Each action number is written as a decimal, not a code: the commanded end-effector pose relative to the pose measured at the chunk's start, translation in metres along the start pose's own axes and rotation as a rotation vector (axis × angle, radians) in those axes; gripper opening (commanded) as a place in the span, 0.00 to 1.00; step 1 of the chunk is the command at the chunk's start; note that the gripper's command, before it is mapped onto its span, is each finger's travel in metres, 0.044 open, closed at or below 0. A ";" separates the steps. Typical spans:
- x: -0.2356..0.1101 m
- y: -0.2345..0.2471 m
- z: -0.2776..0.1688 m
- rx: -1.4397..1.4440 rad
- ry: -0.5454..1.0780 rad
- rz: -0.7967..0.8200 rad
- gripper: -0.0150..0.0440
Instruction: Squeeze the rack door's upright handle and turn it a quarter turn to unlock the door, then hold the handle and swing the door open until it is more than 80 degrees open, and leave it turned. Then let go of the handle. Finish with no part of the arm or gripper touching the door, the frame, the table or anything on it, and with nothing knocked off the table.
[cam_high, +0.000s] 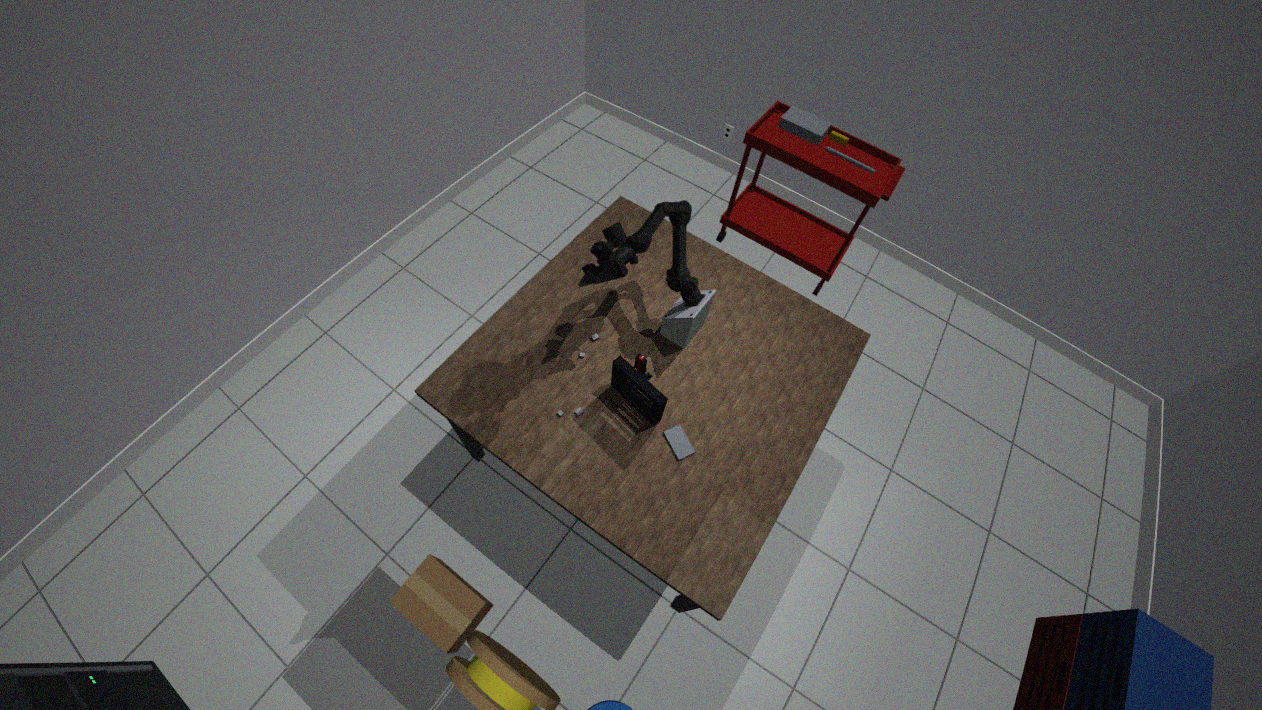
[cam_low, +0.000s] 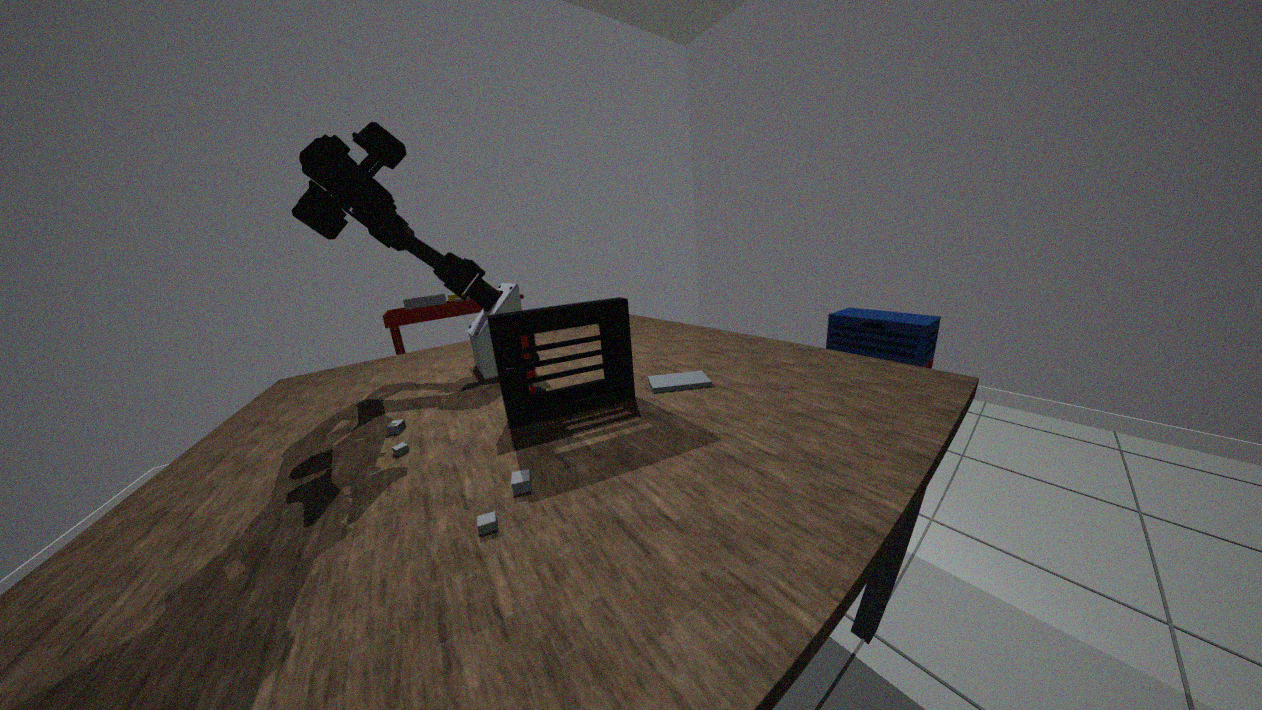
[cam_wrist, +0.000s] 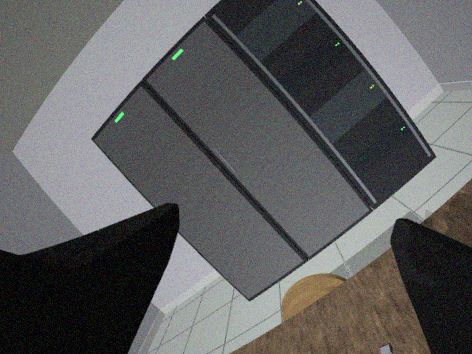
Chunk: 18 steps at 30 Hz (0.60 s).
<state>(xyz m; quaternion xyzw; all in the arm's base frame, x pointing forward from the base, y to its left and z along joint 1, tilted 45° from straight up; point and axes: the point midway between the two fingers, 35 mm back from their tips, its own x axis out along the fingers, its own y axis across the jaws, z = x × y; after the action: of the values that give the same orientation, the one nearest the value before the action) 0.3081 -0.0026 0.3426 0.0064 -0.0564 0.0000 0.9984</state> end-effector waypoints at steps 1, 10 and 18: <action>0.001 0.000 -0.001 0.002 0.005 -0.001 0.89; 0.025 0.002 -0.046 0.071 0.236 -0.051 0.76; 0.040 0.006 -0.092 0.107 0.452 -0.113 0.76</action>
<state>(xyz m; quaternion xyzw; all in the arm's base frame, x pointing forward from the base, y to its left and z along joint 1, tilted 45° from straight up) 0.3501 0.0020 0.2704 0.0551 0.1298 -0.0381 0.9893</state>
